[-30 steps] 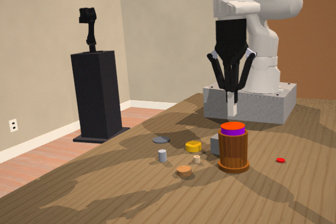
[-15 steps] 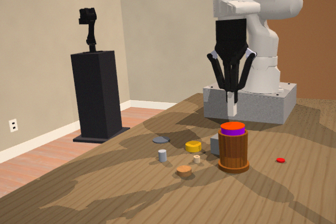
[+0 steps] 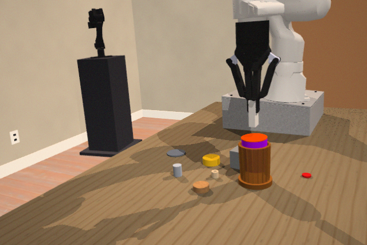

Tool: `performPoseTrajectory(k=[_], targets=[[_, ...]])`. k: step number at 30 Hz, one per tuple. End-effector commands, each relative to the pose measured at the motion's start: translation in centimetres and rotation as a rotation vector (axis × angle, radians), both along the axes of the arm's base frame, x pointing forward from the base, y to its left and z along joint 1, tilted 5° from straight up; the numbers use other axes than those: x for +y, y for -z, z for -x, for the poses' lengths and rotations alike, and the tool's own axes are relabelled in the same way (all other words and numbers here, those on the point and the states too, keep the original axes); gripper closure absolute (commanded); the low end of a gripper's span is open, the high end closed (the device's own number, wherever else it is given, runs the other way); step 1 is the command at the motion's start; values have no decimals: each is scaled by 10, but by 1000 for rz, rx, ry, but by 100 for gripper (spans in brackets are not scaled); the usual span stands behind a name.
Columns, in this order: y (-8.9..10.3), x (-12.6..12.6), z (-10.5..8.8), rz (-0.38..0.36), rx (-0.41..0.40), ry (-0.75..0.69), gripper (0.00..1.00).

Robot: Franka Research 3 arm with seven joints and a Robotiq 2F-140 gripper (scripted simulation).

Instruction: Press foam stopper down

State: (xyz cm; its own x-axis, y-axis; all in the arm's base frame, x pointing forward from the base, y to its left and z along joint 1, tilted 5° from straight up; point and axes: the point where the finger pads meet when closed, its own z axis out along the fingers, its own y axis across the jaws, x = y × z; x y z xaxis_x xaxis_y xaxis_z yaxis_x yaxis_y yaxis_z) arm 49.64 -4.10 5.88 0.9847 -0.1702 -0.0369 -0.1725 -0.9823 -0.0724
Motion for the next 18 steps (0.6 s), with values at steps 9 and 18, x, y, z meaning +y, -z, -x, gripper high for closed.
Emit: performPoseTrajectory(k=[9,18], targets=[[12,1,-1,-2,-3,-4,100],[27,3,0,-2,-3,-4,100]])
